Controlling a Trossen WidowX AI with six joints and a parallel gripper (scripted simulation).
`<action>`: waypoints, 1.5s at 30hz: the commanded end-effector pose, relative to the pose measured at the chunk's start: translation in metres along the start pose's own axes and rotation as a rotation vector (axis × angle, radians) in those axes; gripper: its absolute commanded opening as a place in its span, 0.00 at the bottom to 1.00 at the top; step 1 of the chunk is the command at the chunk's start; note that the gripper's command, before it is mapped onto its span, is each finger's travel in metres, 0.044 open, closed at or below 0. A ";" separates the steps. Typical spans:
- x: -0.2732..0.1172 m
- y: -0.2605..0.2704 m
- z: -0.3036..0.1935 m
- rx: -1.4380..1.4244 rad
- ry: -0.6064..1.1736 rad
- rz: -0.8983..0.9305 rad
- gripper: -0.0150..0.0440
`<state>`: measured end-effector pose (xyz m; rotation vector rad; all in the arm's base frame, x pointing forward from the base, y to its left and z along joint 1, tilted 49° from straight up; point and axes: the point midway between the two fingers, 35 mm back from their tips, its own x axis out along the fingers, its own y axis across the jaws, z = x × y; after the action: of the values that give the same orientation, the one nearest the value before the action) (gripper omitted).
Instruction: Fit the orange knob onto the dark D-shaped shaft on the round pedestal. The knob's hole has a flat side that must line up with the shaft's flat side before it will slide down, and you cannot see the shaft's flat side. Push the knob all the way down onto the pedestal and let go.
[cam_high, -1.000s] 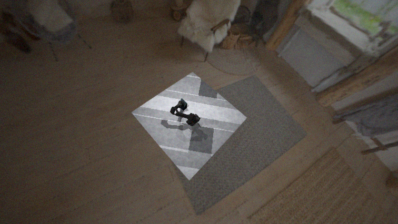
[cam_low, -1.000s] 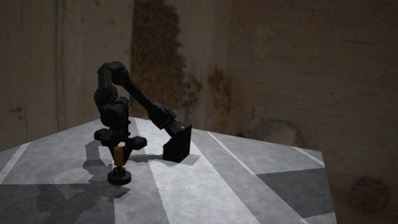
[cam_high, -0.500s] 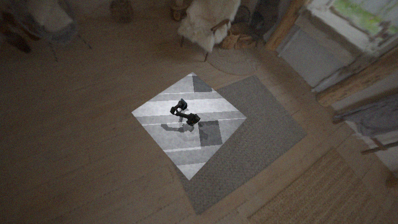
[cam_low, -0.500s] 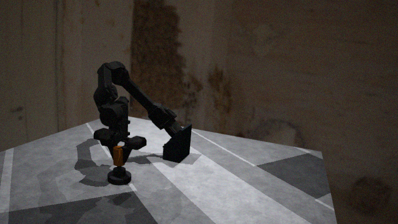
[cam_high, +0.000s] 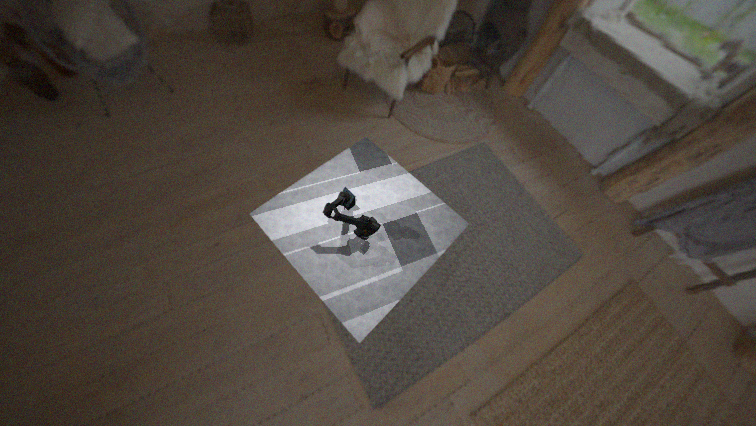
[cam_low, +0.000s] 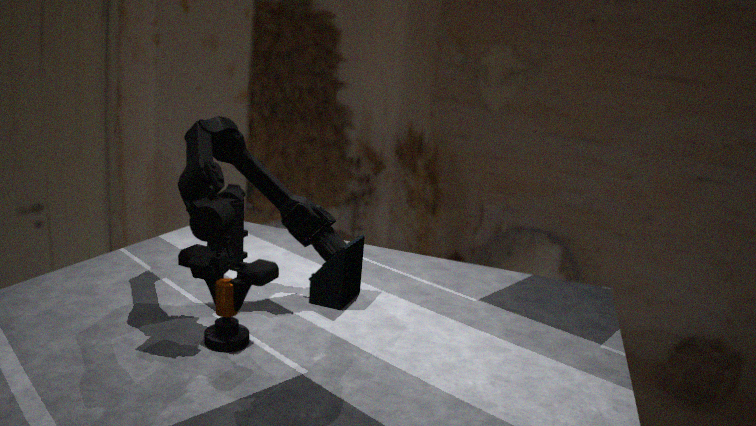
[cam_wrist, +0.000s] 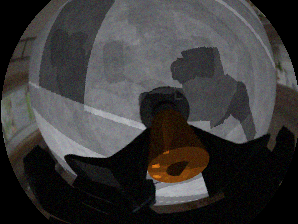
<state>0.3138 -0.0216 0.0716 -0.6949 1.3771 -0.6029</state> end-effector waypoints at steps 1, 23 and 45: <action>0.001 -0.001 0.000 -0.006 -0.004 -0.005 0.25; -0.003 -0.001 0.001 -0.205 -0.003 -0.006 0.25; 0.001 -0.002 0.000 -0.215 -0.003 -0.006 0.25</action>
<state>0.3130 -0.0227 0.0716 -0.8638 1.4521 -0.4605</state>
